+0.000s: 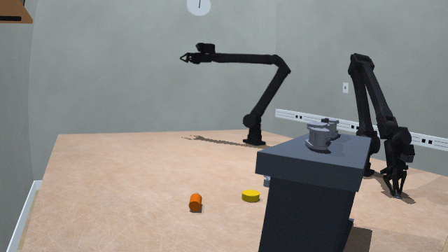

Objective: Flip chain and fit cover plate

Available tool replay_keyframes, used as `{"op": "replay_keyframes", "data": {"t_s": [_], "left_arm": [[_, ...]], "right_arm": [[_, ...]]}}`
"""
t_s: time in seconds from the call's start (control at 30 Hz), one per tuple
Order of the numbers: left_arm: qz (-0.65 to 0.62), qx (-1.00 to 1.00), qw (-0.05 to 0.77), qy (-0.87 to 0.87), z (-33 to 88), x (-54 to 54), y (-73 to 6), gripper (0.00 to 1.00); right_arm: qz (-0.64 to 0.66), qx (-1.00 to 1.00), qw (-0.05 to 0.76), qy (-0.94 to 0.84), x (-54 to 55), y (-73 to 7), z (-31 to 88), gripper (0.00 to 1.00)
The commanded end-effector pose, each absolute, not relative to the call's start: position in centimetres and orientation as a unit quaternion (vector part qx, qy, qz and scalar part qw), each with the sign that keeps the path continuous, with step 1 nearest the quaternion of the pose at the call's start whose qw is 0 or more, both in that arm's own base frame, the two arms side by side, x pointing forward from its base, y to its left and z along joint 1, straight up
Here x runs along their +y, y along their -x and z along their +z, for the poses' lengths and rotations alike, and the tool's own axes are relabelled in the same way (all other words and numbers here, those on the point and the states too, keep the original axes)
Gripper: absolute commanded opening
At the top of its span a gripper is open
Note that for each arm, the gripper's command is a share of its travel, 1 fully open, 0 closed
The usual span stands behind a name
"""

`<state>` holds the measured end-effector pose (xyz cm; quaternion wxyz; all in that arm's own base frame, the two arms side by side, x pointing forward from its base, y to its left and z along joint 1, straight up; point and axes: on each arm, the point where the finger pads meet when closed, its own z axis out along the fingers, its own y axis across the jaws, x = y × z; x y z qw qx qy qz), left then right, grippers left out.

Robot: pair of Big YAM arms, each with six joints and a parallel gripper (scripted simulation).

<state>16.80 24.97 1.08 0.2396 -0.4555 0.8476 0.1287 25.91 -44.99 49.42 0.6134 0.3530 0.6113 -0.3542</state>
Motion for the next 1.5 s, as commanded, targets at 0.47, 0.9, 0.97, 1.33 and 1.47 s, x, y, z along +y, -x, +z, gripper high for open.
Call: {"op": "replay_keyframes", "data": {"t_s": [0.47, 0.9, 0.97, 1.33, 1.47], "left_arm": [[0.142, 0.84, 0.263, 0.453, 4.2, 27.3, -18.1, 0.21], [0.142, 0.84, 0.264, 0.453, 5.4, 27.2, -18.1, 0.21], [0.142, 0.84, 0.264, 0.453, 5.6, 27.2, -18.1, 0.21], [0.143, 0.839, 0.266, 0.453, 6.7, 27.3, -18.1, 0.21], [0.143, 0.839, 0.266, 0.452, 7.1, 27.2, -18.1, 0.21]], "right_arm": [[-0.364, 0.592, 0.634, -0.34, -44.9, -26.4, 53.8, 1.0], [-0.364, 0.592, 0.634, -0.34, -44.9, -26.4, 53.8, 1.0], [-0.364, 0.592, 0.634, -0.34, -44.9, -26.4, 53.8, 1.0], [-0.364, 0.592, 0.634, -0.34, -44.9, -26.4, 53.8, 1.0], [-0.364, 0.592, 0.634, -0.34, -44.9, -26.4, 53.8, 1.0]]}}
